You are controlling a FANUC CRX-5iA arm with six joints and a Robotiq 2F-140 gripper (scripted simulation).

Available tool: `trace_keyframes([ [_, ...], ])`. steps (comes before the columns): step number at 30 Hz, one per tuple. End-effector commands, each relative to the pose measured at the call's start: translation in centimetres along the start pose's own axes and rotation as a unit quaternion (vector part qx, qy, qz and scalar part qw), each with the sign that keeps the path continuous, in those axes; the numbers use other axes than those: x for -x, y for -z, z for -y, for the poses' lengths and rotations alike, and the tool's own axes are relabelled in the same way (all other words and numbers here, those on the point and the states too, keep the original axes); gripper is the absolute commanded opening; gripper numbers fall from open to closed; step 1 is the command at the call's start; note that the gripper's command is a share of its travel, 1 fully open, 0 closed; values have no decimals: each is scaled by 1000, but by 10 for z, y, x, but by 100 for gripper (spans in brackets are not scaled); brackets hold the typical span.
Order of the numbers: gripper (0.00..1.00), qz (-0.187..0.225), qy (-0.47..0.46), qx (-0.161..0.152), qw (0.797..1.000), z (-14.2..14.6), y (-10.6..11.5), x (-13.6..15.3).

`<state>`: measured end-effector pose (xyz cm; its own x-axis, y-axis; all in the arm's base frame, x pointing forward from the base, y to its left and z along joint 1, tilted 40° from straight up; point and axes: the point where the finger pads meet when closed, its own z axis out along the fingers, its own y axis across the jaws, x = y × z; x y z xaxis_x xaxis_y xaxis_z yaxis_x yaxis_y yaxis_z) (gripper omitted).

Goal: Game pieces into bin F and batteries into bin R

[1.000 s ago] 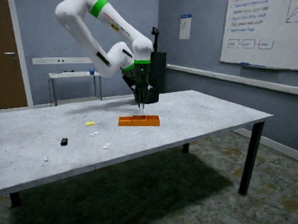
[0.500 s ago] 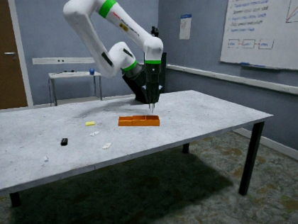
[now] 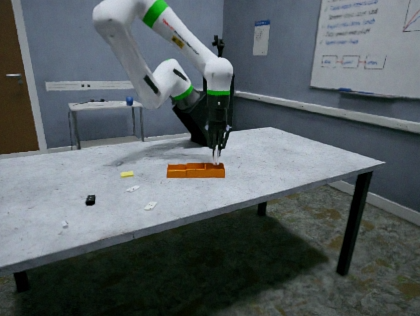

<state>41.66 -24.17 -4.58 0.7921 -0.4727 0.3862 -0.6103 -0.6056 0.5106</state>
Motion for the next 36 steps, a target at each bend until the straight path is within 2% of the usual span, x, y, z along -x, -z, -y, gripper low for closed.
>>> trace_keyframes([
  [1, 15, 0, 0, 0, 1000, 0, -9, 0],
  [10, 15, 0, 0, 0, 1000, 0, -32, 0],
  [36, 15, 0, 0, 0, 1000, 0, -32, 0],
])
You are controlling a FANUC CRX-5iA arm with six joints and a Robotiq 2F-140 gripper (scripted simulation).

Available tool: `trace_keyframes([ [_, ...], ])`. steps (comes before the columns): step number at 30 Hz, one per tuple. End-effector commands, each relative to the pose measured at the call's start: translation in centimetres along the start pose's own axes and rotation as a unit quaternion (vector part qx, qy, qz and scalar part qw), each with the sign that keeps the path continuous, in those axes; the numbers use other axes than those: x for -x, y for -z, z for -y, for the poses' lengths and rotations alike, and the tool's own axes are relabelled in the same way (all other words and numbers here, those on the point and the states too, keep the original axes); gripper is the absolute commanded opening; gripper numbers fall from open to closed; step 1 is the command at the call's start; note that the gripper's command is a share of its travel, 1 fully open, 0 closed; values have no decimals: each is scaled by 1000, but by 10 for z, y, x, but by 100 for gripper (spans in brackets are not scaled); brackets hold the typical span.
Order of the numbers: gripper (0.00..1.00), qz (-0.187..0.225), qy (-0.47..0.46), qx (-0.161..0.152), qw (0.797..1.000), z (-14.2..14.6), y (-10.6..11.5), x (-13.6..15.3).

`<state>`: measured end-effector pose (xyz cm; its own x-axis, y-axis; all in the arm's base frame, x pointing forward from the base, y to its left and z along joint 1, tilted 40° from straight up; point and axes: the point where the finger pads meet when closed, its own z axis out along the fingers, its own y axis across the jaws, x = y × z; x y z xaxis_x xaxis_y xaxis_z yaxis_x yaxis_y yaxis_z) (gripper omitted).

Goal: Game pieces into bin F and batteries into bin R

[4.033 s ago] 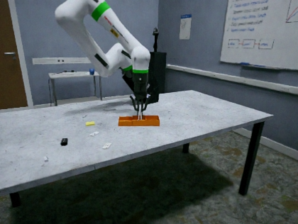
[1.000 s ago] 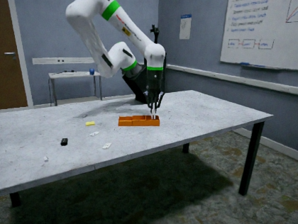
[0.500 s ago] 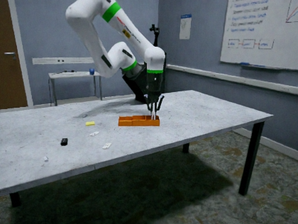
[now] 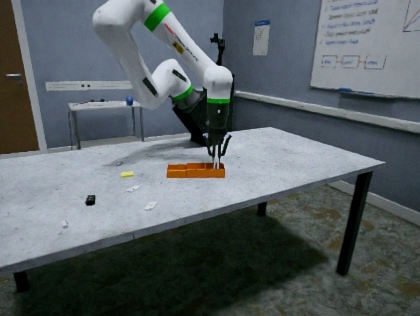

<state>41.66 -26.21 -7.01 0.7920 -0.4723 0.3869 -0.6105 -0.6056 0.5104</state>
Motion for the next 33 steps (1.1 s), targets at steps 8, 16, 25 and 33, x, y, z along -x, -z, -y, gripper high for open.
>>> trace_keyframes([
  [8, 15, 0, 0, 0, 1000, 0, 0, 0],
  [16, 15, 0, 0, 0, 1000, 0, 0, 0],
  [25, 15, 0, 0, 0, 1000, 0, 7, 0],
  [33, 15, 0, 0, 0, 1000, 0, 15, 0],
])
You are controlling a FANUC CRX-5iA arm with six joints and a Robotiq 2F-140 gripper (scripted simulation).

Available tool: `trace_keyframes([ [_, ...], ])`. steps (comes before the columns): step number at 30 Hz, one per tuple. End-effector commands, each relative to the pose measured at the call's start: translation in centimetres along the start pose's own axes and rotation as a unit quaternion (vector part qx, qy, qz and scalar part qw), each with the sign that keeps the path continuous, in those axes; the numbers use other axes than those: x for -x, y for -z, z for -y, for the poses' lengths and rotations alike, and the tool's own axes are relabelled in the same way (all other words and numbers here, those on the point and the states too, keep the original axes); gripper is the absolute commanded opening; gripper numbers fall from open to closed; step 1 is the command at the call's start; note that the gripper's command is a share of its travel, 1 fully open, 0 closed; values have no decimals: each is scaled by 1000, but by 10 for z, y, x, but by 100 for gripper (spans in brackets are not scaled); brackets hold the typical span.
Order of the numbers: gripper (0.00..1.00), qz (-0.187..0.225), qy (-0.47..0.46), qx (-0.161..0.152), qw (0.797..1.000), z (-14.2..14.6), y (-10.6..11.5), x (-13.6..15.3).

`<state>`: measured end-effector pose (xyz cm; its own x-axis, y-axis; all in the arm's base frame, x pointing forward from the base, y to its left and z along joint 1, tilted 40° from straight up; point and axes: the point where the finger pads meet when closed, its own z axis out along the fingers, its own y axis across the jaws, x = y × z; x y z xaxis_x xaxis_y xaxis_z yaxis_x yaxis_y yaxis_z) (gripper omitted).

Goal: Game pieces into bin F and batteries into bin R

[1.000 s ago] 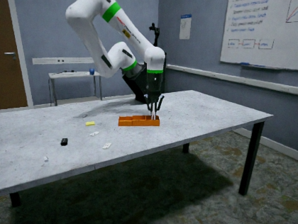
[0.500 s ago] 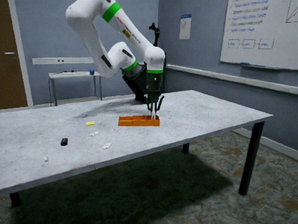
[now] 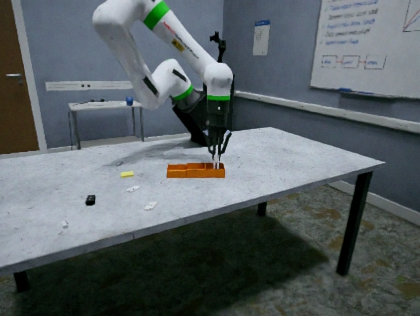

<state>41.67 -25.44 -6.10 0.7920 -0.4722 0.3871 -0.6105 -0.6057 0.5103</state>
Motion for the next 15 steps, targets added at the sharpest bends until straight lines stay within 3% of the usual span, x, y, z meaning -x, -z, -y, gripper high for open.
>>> trace_keyframes([
  [1, 15, 0, 0, 0, 1000, 0, 4, 0],
  [12, 15, 0, 0, 0, 1000, 0, 16, 0],
  [15, 15, 0, 0, 0, 1000, 0, 28, 0],
])
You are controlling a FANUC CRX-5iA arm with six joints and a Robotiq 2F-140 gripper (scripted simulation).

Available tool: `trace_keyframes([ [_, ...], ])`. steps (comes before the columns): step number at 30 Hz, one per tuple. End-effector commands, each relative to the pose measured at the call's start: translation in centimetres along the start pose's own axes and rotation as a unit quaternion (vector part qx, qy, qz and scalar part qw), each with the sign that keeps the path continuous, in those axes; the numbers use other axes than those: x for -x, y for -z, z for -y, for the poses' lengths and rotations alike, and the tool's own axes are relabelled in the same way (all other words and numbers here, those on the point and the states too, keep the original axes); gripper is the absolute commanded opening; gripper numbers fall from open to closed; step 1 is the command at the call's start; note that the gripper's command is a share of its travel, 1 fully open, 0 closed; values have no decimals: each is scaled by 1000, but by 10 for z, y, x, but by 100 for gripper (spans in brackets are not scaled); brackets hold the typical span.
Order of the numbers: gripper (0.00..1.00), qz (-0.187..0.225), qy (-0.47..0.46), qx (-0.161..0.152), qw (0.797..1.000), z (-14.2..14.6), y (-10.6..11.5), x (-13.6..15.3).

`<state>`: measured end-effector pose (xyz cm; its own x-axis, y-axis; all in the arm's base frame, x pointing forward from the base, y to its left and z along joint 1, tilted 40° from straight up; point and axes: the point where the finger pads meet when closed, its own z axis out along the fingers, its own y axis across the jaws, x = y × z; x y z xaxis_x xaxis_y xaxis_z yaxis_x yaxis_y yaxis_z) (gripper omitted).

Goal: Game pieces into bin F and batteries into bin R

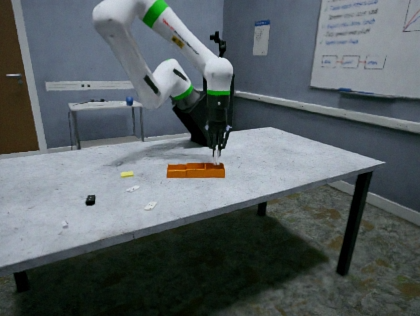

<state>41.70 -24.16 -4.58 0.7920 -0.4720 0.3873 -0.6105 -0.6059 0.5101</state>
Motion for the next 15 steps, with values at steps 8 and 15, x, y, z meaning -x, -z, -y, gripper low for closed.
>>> trace_keyframes([
  [8, 15, 0, 0, 0, 1000, 0, 29, 0],
  [15, 15, 0, 0, 0, 1000, 0, 71, 0],
])
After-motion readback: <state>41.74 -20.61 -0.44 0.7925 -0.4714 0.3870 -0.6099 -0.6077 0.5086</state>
